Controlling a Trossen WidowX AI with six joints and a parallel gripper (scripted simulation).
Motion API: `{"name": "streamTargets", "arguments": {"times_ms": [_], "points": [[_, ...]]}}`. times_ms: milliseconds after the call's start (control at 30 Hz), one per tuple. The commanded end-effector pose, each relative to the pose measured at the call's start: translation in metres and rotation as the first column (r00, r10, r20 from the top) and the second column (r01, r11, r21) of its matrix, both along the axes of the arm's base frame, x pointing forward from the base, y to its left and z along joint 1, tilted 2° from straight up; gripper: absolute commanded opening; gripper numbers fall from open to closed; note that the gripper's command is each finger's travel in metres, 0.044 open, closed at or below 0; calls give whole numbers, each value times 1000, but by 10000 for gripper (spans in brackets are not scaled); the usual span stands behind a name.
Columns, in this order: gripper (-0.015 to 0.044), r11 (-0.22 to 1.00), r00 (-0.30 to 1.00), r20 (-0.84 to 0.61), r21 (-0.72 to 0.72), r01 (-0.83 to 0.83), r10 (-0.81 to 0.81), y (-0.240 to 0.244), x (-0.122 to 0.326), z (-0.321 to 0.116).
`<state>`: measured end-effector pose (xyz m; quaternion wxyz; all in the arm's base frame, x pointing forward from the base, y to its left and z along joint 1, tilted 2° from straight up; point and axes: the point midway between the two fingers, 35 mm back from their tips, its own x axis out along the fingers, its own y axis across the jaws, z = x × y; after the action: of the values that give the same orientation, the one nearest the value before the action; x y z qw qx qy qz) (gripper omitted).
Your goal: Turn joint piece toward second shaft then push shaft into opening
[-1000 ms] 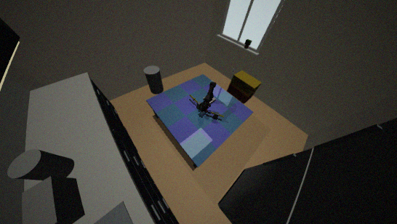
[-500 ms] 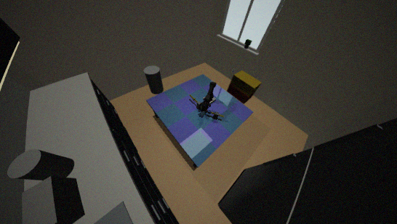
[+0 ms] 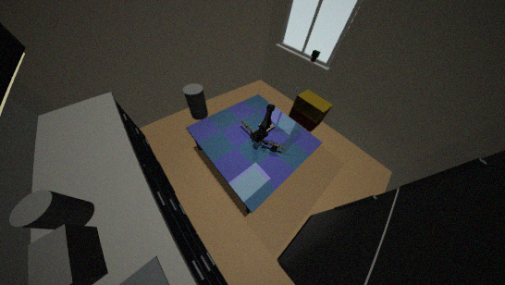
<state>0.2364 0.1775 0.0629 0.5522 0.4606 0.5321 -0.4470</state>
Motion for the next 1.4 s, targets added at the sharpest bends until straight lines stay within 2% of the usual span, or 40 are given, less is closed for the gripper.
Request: {"name": "streamTargets", "arguments": {"times_ms": [0,267,400,600,967,1367], "points": [[440,1000,1000,0,1,1,-1,0,0,0],[440,1000,1000,-1,6,1,-1,0,0,2],[440,997,1000,-11,74,-1,2,-2,-2,27],[440,997,1000,-10,78,-7,8,-2,-2,29],[440,932,933,21,51,-359,358,3,3,68],[440,708,708,33,7,-706,705,5,3,113]]}}
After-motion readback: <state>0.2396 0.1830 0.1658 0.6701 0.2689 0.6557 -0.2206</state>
